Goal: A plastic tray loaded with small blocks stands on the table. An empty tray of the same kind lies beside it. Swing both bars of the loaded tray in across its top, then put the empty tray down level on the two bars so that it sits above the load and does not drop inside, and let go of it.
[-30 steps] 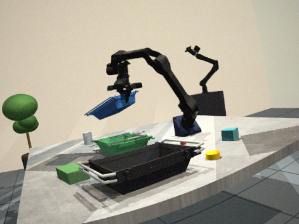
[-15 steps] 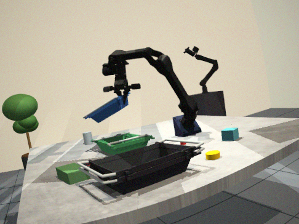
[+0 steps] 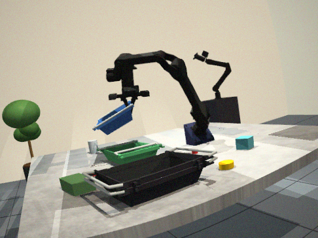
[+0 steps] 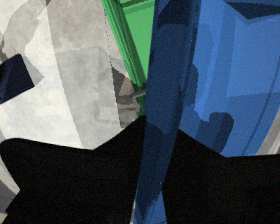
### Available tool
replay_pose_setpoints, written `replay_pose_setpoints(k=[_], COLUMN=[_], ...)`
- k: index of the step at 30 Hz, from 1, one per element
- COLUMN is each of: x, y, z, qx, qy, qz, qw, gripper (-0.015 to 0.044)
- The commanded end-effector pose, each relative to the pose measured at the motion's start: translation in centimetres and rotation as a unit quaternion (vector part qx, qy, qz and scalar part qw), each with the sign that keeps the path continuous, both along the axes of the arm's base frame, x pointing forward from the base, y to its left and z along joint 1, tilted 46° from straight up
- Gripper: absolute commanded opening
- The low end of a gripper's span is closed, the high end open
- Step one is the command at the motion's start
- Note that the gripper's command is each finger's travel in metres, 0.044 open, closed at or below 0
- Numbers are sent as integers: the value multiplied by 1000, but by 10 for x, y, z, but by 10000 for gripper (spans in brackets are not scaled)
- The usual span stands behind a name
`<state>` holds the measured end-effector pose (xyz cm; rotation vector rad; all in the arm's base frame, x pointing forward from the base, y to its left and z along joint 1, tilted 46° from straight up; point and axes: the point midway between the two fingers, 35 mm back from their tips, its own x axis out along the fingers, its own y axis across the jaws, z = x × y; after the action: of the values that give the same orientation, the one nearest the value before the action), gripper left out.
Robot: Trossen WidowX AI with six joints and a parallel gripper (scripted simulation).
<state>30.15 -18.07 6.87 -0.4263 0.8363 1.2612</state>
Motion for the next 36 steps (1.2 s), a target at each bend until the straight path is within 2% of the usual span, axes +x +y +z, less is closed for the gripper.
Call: replay_pose_setpoints(k=[1, 14, 36], x=[5, 18, 18], y=[9, 51, 52], z=[14, 40, 41], qx=[-3, 2, 2], qy=[-34, -107, -108], qz=[19, 96, 97], qw=[999, 990, 989], gripper=[0, 0, 0])
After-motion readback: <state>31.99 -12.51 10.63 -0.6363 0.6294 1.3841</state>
